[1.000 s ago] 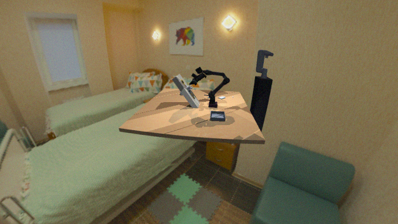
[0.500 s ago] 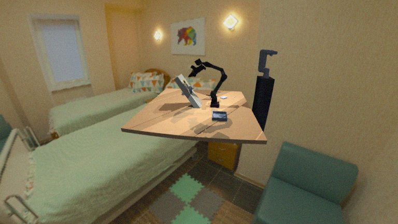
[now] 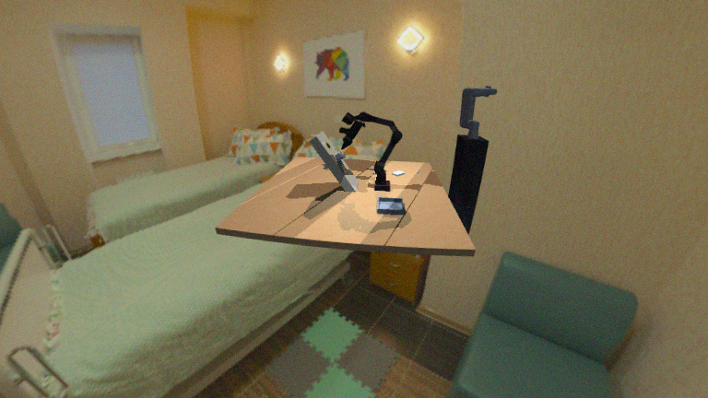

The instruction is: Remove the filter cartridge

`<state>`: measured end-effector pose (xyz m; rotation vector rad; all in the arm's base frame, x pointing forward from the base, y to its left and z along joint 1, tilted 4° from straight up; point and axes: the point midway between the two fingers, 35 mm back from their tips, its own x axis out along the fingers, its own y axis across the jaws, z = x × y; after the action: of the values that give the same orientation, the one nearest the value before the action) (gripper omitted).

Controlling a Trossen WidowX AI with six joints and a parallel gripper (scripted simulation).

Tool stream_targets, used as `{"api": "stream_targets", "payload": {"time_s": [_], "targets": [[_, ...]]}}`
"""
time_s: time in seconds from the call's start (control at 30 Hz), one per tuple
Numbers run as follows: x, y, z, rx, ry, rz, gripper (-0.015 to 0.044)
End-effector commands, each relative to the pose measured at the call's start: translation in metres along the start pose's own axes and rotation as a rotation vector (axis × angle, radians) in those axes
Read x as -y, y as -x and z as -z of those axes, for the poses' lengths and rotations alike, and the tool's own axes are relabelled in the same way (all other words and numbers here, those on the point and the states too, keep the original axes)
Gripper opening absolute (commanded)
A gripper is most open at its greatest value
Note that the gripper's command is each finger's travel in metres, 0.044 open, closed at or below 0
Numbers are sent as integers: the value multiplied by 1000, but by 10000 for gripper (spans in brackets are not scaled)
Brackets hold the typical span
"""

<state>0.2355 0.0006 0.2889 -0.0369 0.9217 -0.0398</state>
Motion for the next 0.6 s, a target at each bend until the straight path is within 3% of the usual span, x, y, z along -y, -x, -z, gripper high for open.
{"api": "stream_targets", "payload": {"time_s": [0.0, 0.57], "targets": [[0, -6, 12, -46, -22, -7, 305], [-1, -31, 12, -45, -22, -6, 305]]}}
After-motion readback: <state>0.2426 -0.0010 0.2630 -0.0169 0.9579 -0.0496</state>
